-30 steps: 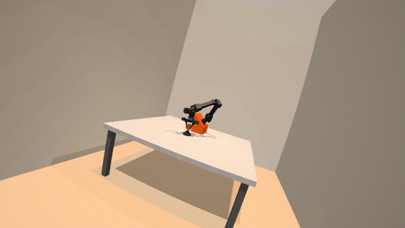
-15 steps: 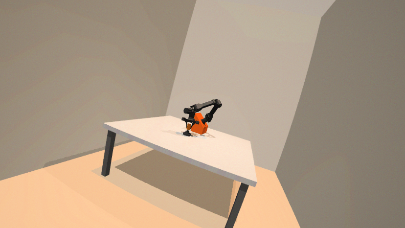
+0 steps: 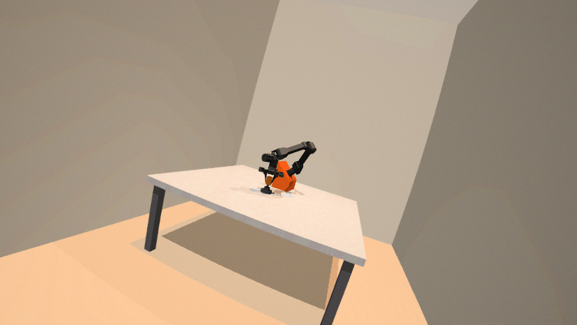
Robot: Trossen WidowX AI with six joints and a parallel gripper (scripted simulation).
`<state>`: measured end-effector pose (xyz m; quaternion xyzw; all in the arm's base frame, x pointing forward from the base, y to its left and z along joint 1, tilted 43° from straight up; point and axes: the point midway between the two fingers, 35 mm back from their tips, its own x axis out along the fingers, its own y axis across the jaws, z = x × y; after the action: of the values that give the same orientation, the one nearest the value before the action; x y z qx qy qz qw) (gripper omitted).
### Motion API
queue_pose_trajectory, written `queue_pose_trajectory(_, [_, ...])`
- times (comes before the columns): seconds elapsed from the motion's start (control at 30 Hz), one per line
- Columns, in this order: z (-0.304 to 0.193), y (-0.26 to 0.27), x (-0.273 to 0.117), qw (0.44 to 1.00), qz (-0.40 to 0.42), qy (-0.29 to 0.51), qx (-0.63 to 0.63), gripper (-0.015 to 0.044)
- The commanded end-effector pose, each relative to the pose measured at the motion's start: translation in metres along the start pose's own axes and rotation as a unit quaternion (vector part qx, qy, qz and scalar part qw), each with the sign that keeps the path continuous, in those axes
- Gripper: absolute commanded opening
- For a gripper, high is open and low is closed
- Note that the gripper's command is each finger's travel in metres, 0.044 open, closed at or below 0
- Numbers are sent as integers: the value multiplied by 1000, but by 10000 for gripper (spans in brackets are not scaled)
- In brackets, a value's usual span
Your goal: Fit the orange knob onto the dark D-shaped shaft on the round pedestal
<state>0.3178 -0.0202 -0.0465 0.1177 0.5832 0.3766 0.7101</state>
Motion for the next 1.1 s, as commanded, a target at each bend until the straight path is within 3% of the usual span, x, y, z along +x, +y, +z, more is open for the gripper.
queue_pose_trajectory(0.0, [0,-1,2,1000,1,-2,2,0])
queue_pose_trajectory(0.83, [1,0,-2,1000,1,-2,2,0])
queue_pose_trajectory(1.07, [1,-1,-2,995,1,-2,-97,0])
